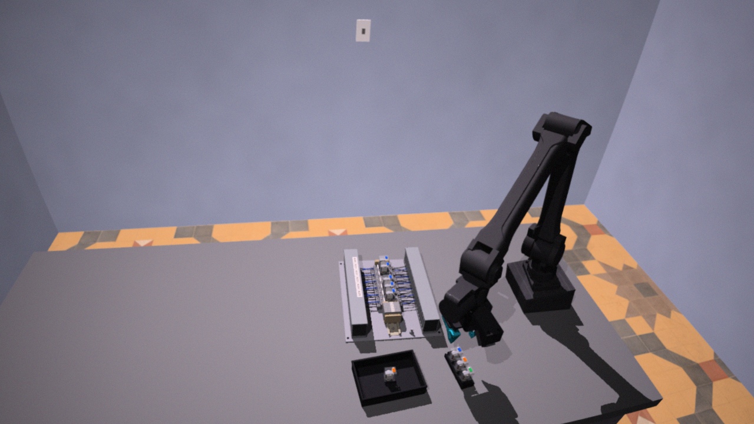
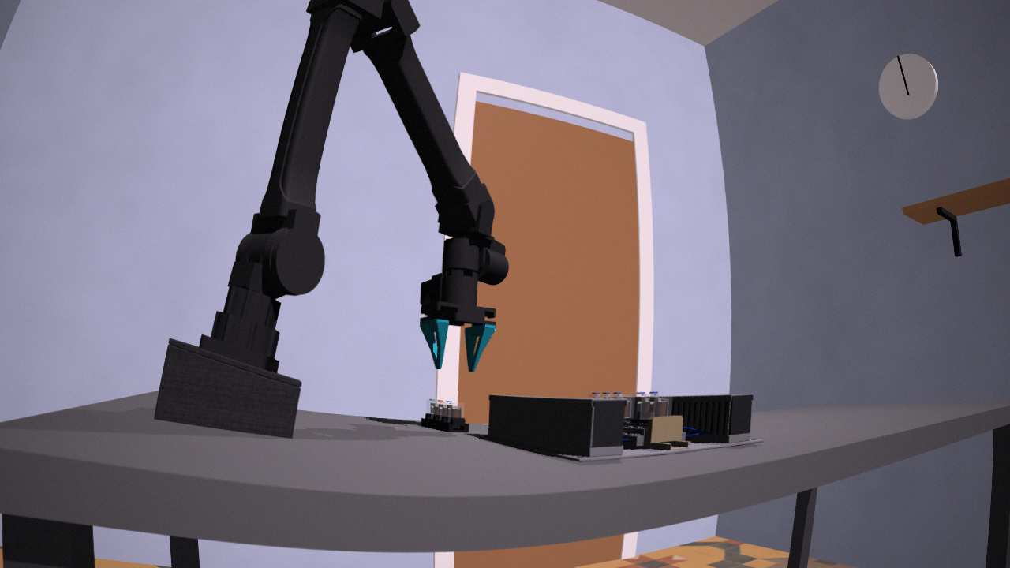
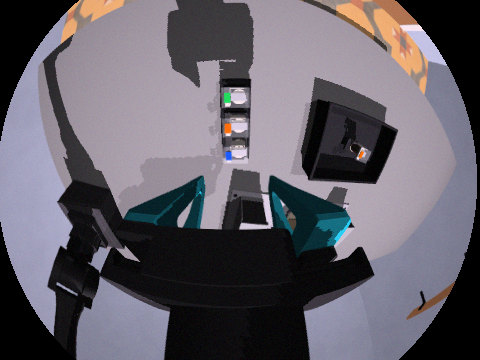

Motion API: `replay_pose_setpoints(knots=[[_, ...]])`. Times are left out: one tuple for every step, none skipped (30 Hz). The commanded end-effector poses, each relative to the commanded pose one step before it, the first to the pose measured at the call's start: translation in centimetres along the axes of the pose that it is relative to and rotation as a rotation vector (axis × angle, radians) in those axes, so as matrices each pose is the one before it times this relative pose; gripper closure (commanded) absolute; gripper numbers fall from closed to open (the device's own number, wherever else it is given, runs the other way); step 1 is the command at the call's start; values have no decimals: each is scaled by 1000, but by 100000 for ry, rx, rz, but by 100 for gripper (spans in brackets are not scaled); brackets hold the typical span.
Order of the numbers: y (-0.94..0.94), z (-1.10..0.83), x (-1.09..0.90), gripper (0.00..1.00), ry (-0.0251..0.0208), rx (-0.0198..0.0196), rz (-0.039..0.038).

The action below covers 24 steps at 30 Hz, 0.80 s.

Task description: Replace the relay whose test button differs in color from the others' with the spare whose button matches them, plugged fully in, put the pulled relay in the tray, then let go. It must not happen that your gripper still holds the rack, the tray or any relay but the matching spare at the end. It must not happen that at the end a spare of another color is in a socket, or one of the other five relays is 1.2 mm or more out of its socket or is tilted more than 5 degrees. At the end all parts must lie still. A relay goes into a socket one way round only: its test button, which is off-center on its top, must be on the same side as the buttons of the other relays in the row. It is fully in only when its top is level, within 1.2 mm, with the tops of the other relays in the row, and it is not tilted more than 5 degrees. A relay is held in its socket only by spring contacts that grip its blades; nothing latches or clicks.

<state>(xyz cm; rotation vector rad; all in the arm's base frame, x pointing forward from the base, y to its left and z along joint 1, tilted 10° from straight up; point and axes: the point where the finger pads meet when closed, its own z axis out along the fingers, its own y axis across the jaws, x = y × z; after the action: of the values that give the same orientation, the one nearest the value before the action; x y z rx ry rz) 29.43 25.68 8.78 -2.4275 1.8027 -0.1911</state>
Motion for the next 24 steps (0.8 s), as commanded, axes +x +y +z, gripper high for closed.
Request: replay_pose_setpoints(knots=[[-999, -1285, -953, 41, -1759, 2050, -65], [0, 0, 0, 41, 0, 0, 0], [0, 0, 0, 41, 0, 0, 0], [13, 32, 6, 41, 23, -44, -5], [26, 89, 11, 41, 41, -78, -8], [49, 176, 21, 41, 74, -138, -14], [70, 246, 34, 41, 63, -113, -10], [106, 294, 59, 41, 105, -193, -18], [89, 306, 62, 41, 94, -165, -13], [73, 321, 67, 41, 85, -142, -9], [59, 335, 73, 41, 78, -123, -4], [44, 349, 78, 41, 72, -107, 0], [34, 359, 86, 41, 68, -94, 3], [26, 365, 93, 41, 65, -83, 22], [21, 366, 78, 41, 53, -72, 19], [23, 360, 69, 41, 44, -63, 16], [23, 348, 61, 41, 36, -55, 13], [18, 332, 50, 41, 29, -48, 11], [0, 0, 0, 41, 0, 0, 0], [0, 0, 0, 41, 0, 0, 0], [-212, 171, -51, 41, -189, 404, 58], [-177, 167, -41, 41, -157, 342, 49], [-110, 181, -18, 41, -90, 207, 33], [1, 213, 25, 41, 12, -2, 8]])
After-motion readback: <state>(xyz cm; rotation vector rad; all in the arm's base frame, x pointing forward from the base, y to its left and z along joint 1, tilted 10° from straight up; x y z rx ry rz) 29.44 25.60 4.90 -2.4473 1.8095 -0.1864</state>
